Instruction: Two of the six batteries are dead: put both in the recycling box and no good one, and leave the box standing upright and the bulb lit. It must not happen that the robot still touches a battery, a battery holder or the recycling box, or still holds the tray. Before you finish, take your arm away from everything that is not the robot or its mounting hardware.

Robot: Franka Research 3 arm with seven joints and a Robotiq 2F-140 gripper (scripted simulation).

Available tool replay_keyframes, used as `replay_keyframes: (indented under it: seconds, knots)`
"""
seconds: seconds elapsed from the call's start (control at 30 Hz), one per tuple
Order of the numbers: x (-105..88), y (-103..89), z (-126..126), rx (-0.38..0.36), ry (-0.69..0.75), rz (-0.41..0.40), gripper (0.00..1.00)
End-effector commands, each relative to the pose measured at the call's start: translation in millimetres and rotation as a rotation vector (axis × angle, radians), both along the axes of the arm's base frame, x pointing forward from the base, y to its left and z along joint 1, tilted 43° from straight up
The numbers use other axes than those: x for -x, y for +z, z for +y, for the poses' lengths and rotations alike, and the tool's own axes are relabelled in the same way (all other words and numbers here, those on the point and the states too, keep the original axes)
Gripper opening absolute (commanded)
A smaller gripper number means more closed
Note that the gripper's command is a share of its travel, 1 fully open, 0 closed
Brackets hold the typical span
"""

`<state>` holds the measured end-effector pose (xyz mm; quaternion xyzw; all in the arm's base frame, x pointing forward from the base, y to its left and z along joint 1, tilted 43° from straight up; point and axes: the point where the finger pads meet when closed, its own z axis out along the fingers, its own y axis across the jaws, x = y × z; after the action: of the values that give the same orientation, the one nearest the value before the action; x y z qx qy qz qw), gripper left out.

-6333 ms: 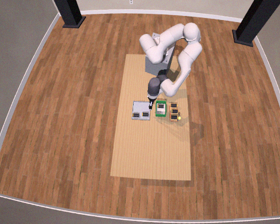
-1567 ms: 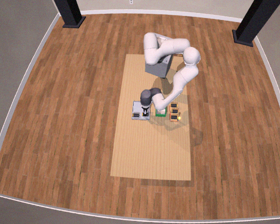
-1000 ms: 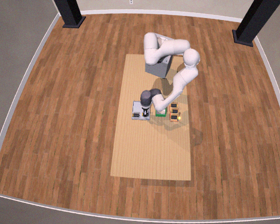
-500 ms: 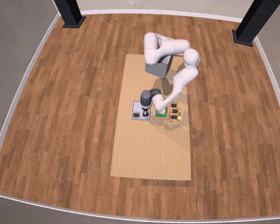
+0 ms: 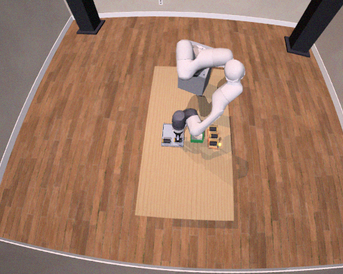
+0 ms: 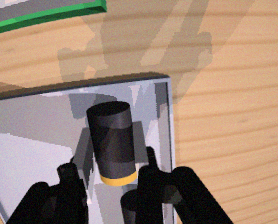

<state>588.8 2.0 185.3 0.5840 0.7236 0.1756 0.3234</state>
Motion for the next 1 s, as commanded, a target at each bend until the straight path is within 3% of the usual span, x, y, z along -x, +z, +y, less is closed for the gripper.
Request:
replay_keyframes:
  seconds: [0.0,0.2,0.53,0.87,0.97]
  knots:
    - [-0.9,-0.5,0,0.005,0.006,0.000,0.16]
    - [0.4,0.9,1,0.005,0.006,0.000,0.16]
    - [26.7,29.4,5,0.005,0.006,0.000,0.16]
    - [29.7,32.6,6,0.005,0.006,0.000,0.16]
    - [39.7,43.4,8,0.005,0.006,0.000,0.16]
